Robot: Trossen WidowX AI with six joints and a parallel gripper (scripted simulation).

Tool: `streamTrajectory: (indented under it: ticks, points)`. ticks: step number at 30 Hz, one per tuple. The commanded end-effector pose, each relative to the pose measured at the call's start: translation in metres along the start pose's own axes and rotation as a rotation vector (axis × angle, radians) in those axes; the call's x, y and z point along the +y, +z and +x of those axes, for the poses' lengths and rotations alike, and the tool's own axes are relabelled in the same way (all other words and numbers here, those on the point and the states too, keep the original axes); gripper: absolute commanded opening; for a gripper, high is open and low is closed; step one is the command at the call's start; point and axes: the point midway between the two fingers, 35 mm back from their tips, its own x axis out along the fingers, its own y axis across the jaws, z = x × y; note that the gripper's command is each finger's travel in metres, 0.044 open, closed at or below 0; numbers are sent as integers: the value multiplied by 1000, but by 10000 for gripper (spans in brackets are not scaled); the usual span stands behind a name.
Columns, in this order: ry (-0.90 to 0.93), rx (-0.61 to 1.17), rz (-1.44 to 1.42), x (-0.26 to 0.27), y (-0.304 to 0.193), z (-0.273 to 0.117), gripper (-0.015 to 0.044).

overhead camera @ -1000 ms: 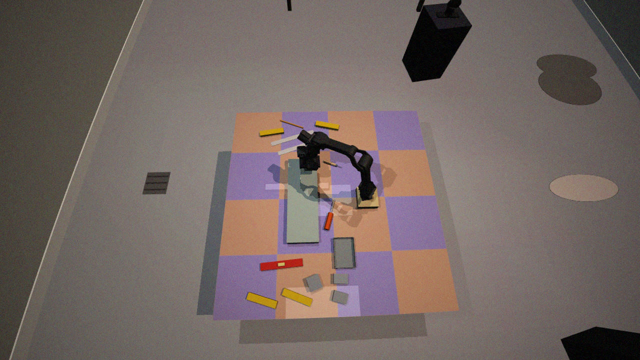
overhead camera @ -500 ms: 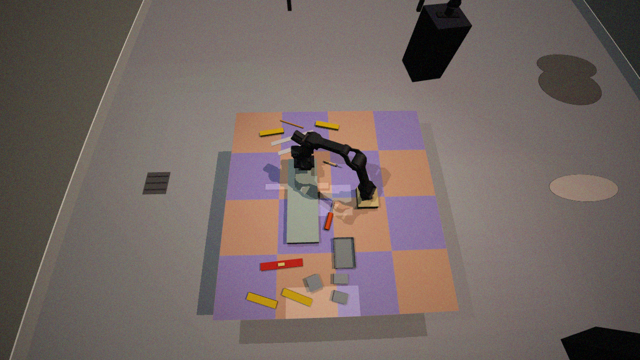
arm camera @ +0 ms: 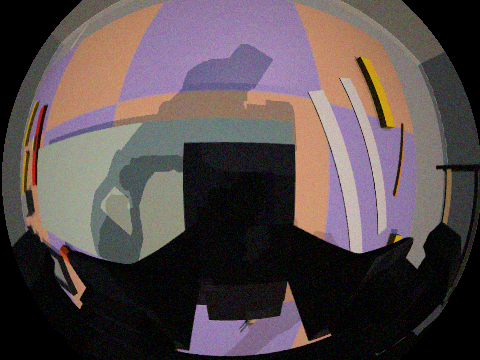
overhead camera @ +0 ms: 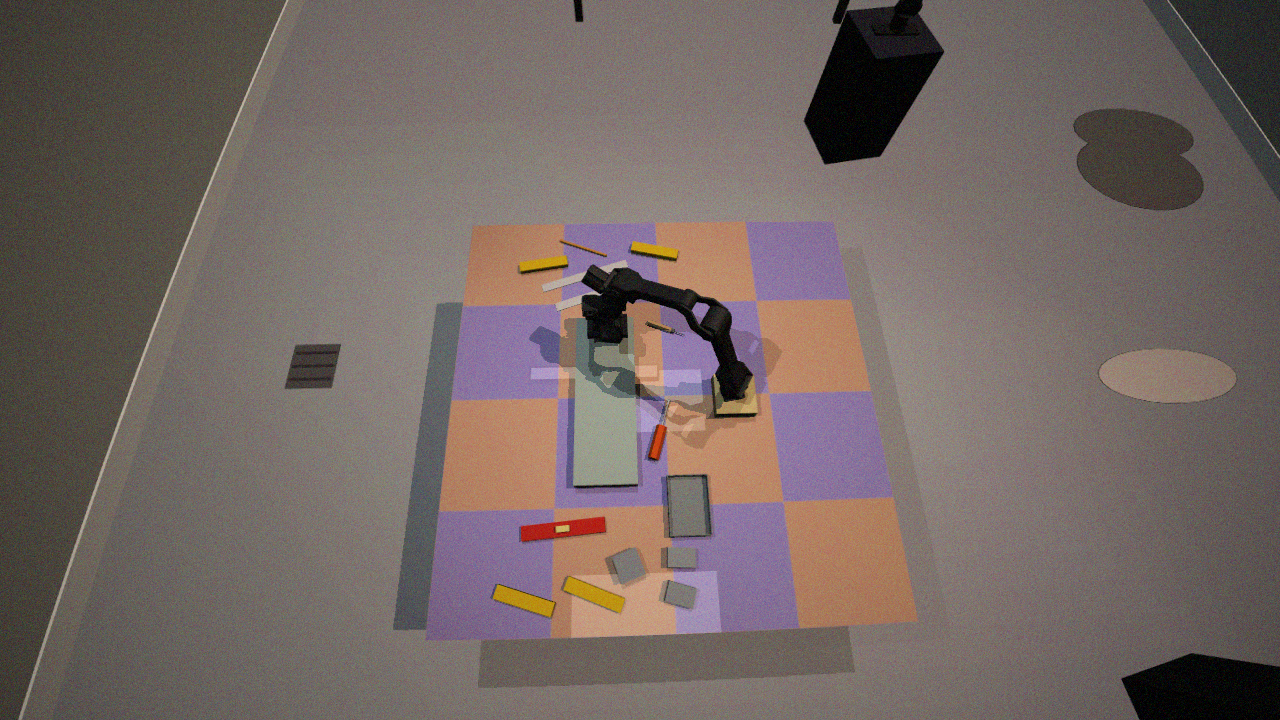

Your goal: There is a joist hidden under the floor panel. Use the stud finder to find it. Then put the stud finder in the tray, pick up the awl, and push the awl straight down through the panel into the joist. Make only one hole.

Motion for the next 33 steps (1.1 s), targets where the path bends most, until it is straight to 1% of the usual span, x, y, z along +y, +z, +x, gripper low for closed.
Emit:
streamTrajectory:
  ticks: [1,33]
  points:
    - [-4,-3,5,-1,-1,6,0]
    - [-4,-2,5,0,-14,48,0]
